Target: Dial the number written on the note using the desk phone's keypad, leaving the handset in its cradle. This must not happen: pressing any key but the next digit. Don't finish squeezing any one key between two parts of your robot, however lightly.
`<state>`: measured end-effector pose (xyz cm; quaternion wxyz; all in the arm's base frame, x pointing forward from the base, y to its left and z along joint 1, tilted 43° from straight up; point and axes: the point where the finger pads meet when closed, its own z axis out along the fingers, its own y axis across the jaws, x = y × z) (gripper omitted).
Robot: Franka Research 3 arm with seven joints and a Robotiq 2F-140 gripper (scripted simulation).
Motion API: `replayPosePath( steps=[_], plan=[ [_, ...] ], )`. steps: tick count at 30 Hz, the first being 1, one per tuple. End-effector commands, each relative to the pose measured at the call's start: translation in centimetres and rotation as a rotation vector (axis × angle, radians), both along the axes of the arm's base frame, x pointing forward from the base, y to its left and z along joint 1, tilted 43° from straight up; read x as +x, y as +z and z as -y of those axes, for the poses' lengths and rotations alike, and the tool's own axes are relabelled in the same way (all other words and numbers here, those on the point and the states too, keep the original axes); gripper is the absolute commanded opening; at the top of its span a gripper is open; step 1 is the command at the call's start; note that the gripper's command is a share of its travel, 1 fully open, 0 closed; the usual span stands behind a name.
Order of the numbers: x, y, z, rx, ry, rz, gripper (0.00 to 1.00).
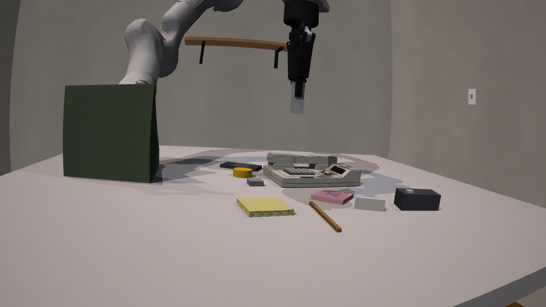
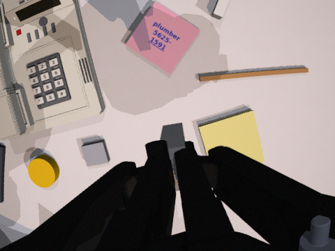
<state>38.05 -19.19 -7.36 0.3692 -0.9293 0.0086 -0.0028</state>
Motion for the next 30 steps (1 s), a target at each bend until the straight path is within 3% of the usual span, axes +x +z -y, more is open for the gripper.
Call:
replayPosePath(
  steps=[1, 8, 16, 18, 30],
  plan=[
    [0.0, 0.0, 0.0, -0.001, 0.006, 0.005, 0.0],
    [0.9, 0.0, 0.0, -0.001, 0.005, 0.007, 0.0],
    [4.2, 0.0, 0.1, -0.001, 0.005, 0.007, 0.0],
    [4.2, 0.0, 0.1, -0.001, 0.005, 0.007, 0.0],
    [11.6, 0.0, 0.1, -0.001, 0.005, 0.007, 0.0]
  ],
)
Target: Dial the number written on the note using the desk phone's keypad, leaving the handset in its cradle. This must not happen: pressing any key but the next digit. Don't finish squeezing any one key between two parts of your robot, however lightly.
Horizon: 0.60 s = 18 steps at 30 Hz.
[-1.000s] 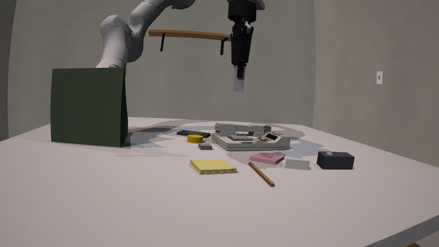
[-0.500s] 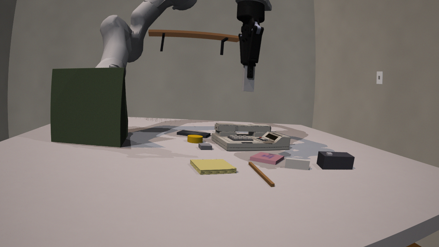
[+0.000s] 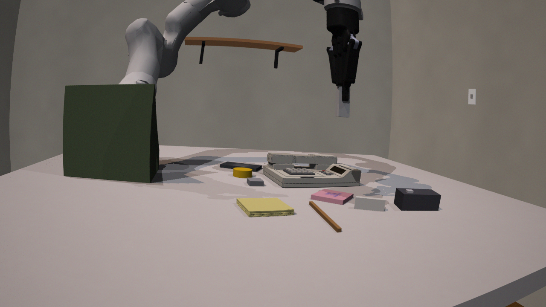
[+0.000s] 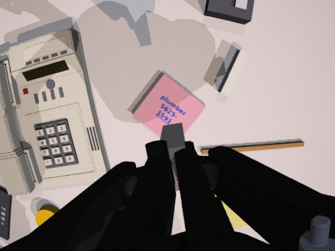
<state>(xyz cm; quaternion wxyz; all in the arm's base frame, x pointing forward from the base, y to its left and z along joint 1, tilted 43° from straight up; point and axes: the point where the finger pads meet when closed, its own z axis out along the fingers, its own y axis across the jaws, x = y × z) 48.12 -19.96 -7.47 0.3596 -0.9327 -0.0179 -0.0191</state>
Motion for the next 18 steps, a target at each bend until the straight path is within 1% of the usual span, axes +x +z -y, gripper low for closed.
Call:
replayPosePath(
  steps=[1, 3, 5, 12, 18],
  plan=[
    [2.1, 0.1, -0.6, 0.02, -0.033, -0.043, 0.0],
    [3.3, 0.1, -0.6, 0.02, -0.033, -0.043, 0.0],
    [3.3, 0.1, -0.6, 0.02, -0.033, -0.043, 0.0],
    [6.7, 0.1, -0.6, 0.02, -0.033, -0.043, 0.0],
    [8.7, 0.1, -0.5, 0.02, -0.033, -0.043, 0.0]
  ],
)
